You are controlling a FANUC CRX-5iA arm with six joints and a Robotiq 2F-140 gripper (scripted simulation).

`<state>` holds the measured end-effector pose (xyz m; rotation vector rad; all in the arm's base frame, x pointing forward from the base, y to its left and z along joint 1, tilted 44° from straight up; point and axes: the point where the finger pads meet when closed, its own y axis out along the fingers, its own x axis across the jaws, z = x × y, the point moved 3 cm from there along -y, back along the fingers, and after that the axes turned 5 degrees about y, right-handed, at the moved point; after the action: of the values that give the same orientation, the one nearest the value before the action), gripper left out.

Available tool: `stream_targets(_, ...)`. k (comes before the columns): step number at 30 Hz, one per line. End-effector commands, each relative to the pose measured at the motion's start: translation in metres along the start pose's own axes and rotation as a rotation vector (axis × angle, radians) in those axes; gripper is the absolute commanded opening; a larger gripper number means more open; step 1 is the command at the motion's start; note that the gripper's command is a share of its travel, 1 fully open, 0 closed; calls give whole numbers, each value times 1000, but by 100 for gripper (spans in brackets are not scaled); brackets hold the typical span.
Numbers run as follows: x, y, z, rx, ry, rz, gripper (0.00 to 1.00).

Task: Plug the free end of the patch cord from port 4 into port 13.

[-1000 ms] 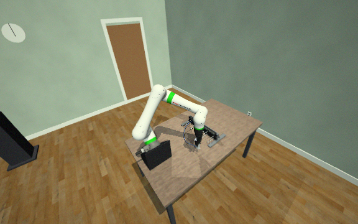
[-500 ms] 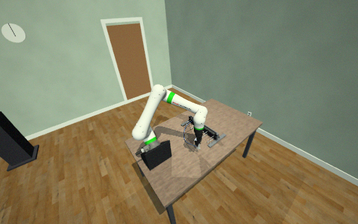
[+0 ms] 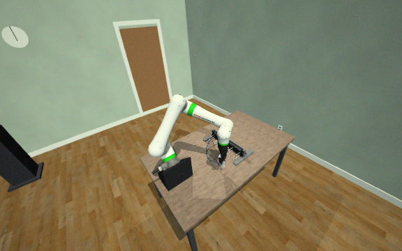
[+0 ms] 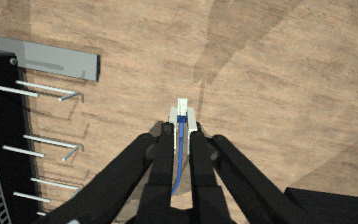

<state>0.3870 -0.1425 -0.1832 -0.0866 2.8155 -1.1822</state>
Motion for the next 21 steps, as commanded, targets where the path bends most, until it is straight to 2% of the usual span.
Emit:
stream_targets(1,-1,0,-1,0,-8,0,0)
stream_targets(14,-19,-4,-18,0,-131,0,0)
stream_targets(21,-43,-10,-40,-1,-298,-1,0)
